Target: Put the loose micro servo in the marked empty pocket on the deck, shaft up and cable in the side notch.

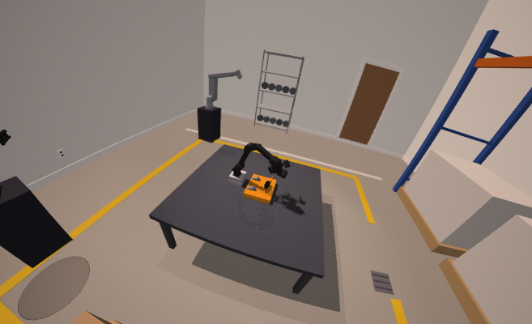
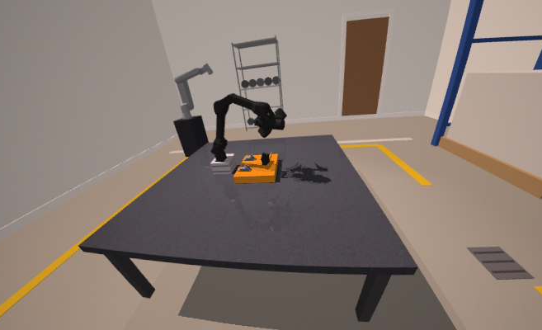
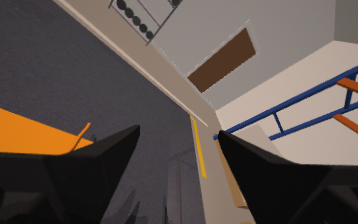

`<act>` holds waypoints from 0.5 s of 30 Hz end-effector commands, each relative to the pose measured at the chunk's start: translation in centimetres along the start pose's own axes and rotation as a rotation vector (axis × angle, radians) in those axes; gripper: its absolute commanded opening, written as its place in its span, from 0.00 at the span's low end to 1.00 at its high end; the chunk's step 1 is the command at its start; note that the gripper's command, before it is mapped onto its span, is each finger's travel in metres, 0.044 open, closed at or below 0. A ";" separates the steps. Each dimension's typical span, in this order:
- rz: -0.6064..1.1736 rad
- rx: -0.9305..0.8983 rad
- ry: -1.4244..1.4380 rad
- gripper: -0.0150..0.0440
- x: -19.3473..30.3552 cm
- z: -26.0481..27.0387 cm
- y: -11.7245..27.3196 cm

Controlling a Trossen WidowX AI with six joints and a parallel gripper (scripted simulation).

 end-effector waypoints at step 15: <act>0.091 -0.100 -0.410 1.00 0.3 1.6 -1.0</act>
Point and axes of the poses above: the point midway between the two fingers, 35 mm back from their tips, its own y axis back along the fingers, its own z axis across the jaws, x = y × z, the point moved 3 cm from there along y, back along the fingers, and after that the axes turned 1 degree about y, right-handed, at the moved point
